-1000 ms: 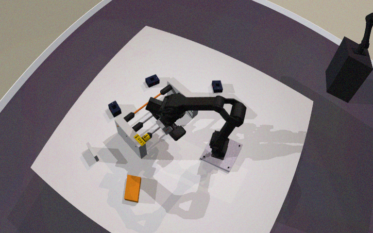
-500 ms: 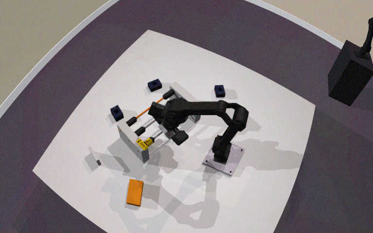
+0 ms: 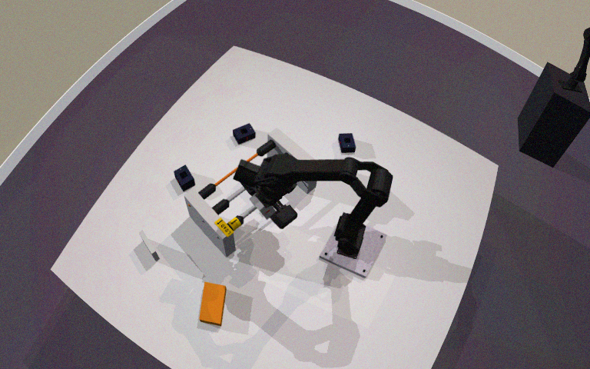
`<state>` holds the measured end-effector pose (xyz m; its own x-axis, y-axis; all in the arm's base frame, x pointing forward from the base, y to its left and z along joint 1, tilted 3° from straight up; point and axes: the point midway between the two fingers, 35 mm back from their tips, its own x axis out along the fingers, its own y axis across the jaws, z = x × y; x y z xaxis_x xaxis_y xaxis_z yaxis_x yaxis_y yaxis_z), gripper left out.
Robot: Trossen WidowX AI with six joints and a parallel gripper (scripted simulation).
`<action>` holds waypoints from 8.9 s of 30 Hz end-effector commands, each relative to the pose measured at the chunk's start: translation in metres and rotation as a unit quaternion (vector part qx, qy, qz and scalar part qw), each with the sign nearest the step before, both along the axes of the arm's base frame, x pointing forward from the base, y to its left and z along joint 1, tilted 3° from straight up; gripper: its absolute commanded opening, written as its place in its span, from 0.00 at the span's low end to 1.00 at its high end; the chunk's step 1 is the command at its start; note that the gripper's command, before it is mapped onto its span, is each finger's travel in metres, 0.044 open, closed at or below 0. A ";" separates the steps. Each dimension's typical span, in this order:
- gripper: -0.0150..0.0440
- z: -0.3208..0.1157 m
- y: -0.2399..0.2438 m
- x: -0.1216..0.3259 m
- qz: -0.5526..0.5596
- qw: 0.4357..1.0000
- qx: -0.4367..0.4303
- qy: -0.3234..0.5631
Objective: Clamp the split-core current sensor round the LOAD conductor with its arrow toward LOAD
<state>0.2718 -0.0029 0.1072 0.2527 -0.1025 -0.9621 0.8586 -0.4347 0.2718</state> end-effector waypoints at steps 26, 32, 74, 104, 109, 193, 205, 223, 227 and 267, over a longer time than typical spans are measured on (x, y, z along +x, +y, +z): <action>0.25 0.007 0.006 0.005 0.006 1.000 0.009 -0.016; 0.25 0.007 0.006 0.005 0.006 1.000 0.009 -0.016; 0.25 0.000 0.000 0.000 0.000 1.000 0.000 0.000; 0.25 0.000 0.000 0.000 0.000 1.000 0.000 0.000; 0.25 0.000 0.000 0.000 0.000 1.000 0.000 0.000; 0.25 -0.003 -0.002 0.005 -0.005 0.996 -0.039 -0.079; 0.25 -0.003 -0.002 0.005 -0.005 0.996 -0.039 -0.079; 0.25 -0.003 -0.002 0.005 -0.005 0.996 -0.039 -0.079; 0.25 -0.003 -0.002 0.005 -0.005 0.996 -0.039 -0.079; 0.25 -0.003 -0.002 0.005 -0.005 0.996 -0.039 -0.079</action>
<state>0.2738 -0.0017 0.1025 0.3879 -0.1599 -0.9077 0.8116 -0.4075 0.4186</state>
